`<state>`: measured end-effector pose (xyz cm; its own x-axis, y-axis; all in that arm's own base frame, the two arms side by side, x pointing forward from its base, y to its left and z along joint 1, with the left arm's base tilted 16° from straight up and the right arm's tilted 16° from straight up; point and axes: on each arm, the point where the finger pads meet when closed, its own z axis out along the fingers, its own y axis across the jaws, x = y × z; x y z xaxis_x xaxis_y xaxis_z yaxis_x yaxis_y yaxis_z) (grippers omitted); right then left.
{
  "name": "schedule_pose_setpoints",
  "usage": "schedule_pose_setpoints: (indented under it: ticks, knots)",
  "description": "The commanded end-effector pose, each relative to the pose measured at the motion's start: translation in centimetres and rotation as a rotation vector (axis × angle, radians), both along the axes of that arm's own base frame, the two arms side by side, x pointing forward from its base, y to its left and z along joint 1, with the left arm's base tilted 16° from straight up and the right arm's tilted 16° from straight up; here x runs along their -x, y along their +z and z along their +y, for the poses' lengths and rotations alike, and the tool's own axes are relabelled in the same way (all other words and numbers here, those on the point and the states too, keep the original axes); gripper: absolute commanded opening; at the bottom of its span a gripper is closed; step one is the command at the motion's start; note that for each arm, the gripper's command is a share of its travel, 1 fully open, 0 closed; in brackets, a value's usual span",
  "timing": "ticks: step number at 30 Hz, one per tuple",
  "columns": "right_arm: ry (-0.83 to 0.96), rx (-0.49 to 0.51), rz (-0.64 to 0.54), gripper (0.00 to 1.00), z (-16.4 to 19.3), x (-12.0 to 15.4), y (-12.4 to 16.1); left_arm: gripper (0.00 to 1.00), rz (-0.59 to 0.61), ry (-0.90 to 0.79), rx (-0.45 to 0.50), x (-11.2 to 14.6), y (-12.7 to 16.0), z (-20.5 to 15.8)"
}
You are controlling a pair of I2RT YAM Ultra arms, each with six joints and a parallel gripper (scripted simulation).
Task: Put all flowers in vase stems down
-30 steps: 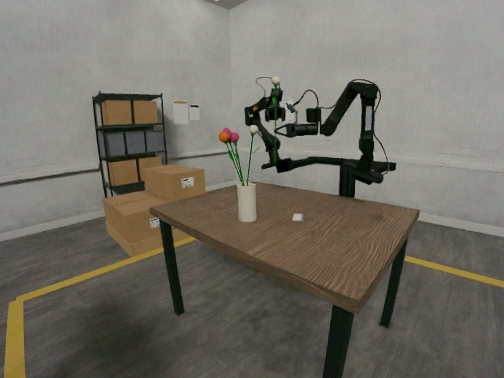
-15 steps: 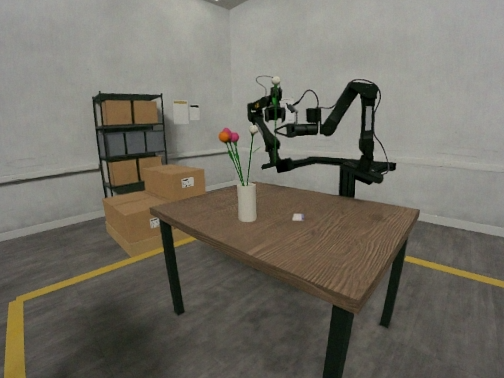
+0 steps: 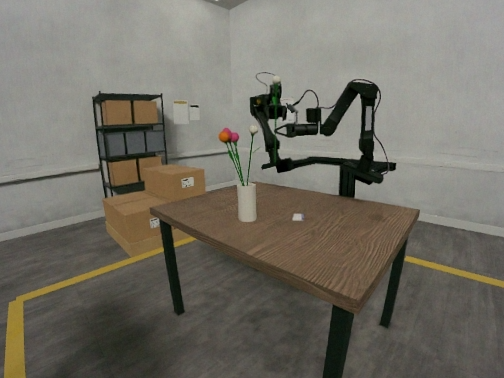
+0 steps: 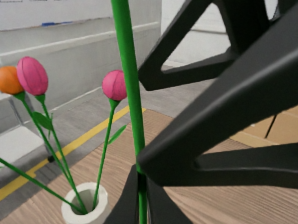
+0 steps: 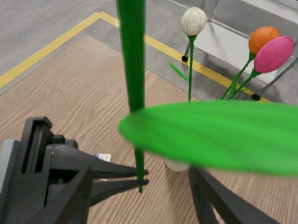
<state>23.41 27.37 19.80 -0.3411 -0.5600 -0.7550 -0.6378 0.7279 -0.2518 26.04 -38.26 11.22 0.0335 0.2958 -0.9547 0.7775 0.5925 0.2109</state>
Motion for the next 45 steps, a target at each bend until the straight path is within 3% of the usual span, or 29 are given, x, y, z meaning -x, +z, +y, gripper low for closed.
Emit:
schedule_pose_setpoints:
  ticks: [1,24,37,39,45]
  knots:
    - [0.020,-0.044,-0.022,0.70,1.7,-1.1,1.5,0.00,-0.012,-0.010,0.020,0.0,0.5,-0.1]
    - [0.022,-0.026,-0.008,0.70,0.7,-0.4,0.7,0.00,-0.012,-0.010,0.020,0.0,0.5,-0.1]
    - [0.022,-0.040,-0.017,0.32,0.8,-0.5,1.4,0.00,-0.012,-0.010,0.020,0.0,0.5,-0.1]
    - [0.022,-0.040,-0.017,0.32,0.8,-0.5,1.4,0.00,-0.012,-0.010,0.020,0.0,0.5,-0.1]
    - [0.022,-0.040,-0.017,0.15,0.8,-0.5,1.4,0.00,-0.012,-0.010,0.020,0.0,0.5,-0.1]
